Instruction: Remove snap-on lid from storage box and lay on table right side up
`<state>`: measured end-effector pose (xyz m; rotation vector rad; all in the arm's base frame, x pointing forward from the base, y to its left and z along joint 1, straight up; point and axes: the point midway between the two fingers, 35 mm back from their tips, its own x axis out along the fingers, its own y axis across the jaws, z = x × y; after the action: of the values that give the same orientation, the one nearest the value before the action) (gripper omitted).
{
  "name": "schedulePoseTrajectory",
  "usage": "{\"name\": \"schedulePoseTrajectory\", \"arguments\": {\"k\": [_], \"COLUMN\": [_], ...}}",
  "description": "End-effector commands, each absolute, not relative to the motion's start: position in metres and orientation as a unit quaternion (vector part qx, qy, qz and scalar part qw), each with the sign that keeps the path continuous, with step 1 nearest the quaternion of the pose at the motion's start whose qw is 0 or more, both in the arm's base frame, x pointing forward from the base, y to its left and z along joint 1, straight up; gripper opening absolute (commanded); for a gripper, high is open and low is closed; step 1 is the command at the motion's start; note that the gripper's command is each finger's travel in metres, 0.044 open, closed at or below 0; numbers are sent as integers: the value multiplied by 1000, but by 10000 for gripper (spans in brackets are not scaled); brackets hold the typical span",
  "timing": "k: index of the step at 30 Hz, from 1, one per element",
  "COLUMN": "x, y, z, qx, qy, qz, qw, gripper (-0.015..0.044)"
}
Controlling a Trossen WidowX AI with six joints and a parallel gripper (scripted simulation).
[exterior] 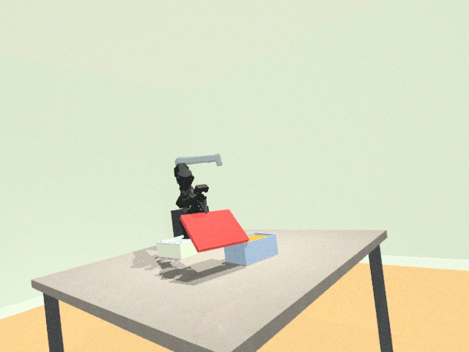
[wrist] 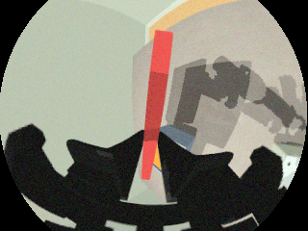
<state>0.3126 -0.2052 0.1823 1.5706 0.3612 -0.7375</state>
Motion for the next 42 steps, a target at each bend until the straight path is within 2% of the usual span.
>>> {"name": "schedulePoseTrajectory", "arguments": {"k": [1, 42], "x": [313, 282], "y": [-213, -289], "z": [192, 193], "qx": [684, 682], "qy": [151, 151], "qz": [-314, -315], "qw": [641, 643], "gripper": [0, 0]}}
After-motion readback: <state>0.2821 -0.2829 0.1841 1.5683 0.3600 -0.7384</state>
